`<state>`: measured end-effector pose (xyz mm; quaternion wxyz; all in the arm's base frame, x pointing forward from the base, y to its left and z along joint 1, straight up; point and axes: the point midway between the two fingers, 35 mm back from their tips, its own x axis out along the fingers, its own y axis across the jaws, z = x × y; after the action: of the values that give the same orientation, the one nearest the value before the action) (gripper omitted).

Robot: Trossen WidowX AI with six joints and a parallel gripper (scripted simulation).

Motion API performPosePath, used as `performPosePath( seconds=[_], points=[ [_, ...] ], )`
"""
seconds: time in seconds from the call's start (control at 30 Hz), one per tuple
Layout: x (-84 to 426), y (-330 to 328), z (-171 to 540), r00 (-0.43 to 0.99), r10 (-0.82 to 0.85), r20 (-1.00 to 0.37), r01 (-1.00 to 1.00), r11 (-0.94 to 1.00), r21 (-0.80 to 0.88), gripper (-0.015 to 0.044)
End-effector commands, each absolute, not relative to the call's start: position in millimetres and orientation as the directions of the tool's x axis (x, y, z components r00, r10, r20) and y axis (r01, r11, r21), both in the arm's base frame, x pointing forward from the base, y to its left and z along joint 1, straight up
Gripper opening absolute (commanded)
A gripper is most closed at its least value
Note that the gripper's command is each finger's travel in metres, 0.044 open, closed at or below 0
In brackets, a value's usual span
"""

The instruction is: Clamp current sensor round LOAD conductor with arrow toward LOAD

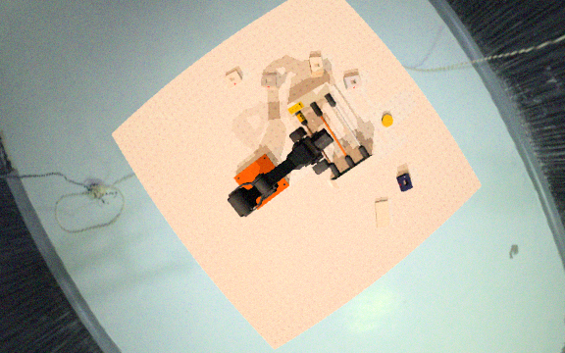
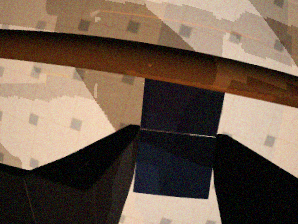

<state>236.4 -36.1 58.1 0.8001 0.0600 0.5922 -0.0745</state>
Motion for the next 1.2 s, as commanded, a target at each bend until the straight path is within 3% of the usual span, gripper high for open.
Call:
performPosePath(
  seconds=[0.0, 0.17, 0.8, 1.17],
  points=[
    [237, -36, 58, 0.288, -0.048, -0.956, 0.190, 0.982, 0.008, 0.0097],
    [234, -36, 60, 0.277, -0.048, -0.960, 0.193, 0.981, 0.007, 0.0000],
    [183, -22, 59, 0.273, -0.046, -0.961, 0.193, 0.981, 0.008, 0.0000],
    [181, -22, 54, 0.272, -0.046, -0.961, 0.193, 0.981, 0.008, 0.0000]
  ],
)
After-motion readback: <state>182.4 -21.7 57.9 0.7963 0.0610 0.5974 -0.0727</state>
